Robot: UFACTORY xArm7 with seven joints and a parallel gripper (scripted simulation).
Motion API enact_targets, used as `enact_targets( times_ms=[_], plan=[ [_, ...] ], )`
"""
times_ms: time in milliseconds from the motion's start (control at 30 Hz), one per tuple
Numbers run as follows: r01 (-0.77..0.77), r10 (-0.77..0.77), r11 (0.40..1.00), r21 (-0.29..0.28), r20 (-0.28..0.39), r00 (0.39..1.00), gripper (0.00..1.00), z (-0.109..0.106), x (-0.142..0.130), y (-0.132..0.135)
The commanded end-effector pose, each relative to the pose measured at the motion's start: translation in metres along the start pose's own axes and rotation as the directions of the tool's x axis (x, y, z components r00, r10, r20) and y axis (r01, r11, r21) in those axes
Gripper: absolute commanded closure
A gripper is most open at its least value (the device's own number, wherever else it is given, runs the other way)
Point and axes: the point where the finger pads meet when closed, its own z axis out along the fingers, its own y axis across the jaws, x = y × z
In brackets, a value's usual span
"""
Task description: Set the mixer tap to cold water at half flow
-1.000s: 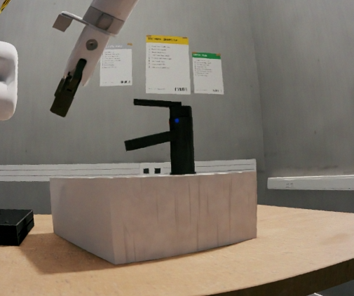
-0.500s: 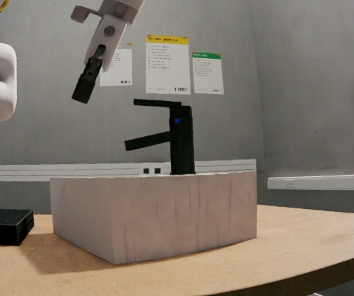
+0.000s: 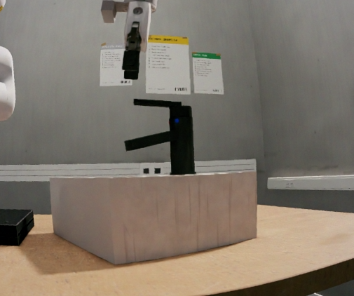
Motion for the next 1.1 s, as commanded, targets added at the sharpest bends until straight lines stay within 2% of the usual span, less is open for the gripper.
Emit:
enact_targets(
  times_ms=[0,300,333,1067],
  plan=[
    [-0.073,0.067,0.996,0.050,0.109,0.992,0.00,-0.0246,-0.0240,0.0336],
    [-0.077,0.070,0.996,0.051,0.116,0.991,0.00,-0.0262,-0.0251,0.0361],
    [-0.077,0.070,0.996,0.051,0.116,0.991,1.00,-0.0262,-0.0251,0.0361],
    [-0.077,0.070,0.996,0.051,0.116,0.991,1.00,-0.0262,-0.0251,0.0361]
  ],
)
